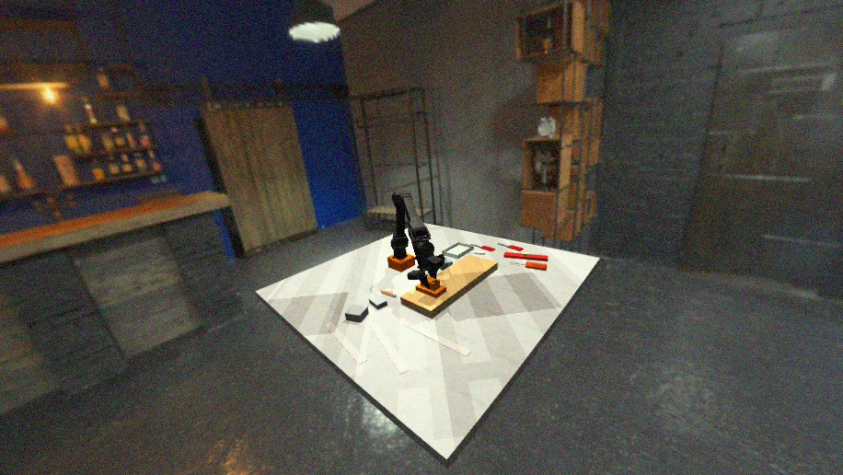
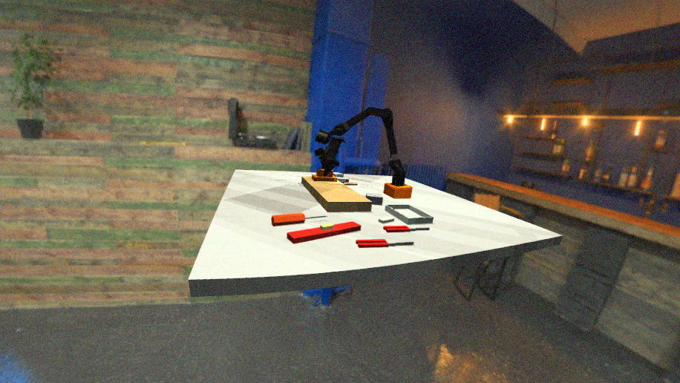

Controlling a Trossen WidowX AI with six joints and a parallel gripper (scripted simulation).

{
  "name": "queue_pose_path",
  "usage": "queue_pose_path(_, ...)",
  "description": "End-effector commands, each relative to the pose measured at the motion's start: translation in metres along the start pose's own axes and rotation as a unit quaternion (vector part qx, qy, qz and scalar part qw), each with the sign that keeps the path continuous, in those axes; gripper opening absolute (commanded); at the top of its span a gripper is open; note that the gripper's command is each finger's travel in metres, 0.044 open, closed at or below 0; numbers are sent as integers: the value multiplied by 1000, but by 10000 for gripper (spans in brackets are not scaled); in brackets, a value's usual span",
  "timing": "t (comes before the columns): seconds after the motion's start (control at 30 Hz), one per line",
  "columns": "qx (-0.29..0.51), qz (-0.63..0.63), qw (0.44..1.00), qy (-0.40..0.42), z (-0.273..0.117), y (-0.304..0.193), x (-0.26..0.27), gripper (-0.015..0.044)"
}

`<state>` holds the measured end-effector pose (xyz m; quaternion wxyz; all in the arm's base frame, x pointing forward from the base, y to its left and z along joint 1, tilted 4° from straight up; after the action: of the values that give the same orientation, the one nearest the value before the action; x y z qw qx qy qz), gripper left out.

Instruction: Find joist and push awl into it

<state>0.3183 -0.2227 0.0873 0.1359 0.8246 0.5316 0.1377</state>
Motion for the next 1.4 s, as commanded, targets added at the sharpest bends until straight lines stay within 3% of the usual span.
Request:
queue_pose_path(0.0,1,0,1000,-1,1,3,-14,0)
queue_pose_path(0.47,1,-1,1000,-3,0,11,-51,0)
queue_pose_path(0.9,-1,1,1000,-3,-3,12,-47,0)
queue_pose_path(1.37,0,-1,1000,-3,-67,34,-47,0)
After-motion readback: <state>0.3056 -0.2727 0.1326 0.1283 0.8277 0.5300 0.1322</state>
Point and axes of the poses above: the point midway between the two fingers, 35 mm back from their tips, its own z axis out along the fingers, its own x axis across the jaws, y = z × x, the point moved 1 cm from there along -z, back along the fingers, and after that the axes turned 13 degrees about z, right-handed, at the moved point
